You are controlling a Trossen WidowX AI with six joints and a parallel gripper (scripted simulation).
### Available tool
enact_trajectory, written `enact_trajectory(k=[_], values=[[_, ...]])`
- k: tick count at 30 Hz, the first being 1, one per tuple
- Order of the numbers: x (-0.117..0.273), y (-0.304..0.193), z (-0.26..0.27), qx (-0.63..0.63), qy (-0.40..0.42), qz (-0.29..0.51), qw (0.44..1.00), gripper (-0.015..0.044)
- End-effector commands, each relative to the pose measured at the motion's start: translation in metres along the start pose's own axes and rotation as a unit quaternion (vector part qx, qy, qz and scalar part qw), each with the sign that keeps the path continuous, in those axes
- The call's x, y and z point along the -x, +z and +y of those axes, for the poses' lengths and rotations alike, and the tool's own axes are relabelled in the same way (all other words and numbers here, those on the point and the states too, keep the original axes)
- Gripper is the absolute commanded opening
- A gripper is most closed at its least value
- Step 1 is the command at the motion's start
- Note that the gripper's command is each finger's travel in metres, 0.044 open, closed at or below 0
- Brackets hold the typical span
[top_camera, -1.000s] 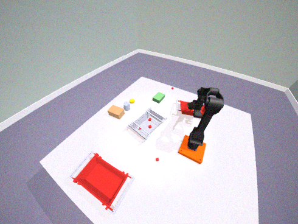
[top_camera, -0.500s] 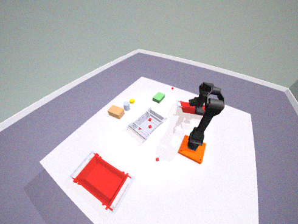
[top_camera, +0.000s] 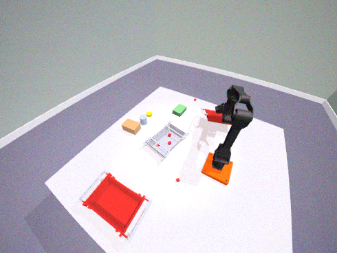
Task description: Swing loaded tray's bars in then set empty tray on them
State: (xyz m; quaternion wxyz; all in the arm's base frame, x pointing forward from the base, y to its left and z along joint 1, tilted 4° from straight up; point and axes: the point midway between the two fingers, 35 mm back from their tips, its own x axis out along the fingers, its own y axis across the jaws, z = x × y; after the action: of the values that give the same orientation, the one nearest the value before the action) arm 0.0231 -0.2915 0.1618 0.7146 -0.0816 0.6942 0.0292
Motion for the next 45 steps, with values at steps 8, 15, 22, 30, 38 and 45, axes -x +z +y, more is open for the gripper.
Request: enact_trajectory(k=[8,15,22,30,38,45], values=[[0.04,-0.001,-0.018,0.004,-0.013,0.001,1.0,0.0],[0.062,-0.001,-0.025,0.004,-0.013,0.001,1.0,0.0],[0.066,-0.001,-0.026,0.004,-0.013,0.001,1.0,0.0],[0.066,-0.001,-0.026,0.004,-0.013,0.001,1.0,0.0],[0.066,-0.001,-0.026,0.004,-0.013,0.001,1.0,0.0],[0.066,-0.001,-0.026,0.004,-0.013,0.001,1.0,0.0]])
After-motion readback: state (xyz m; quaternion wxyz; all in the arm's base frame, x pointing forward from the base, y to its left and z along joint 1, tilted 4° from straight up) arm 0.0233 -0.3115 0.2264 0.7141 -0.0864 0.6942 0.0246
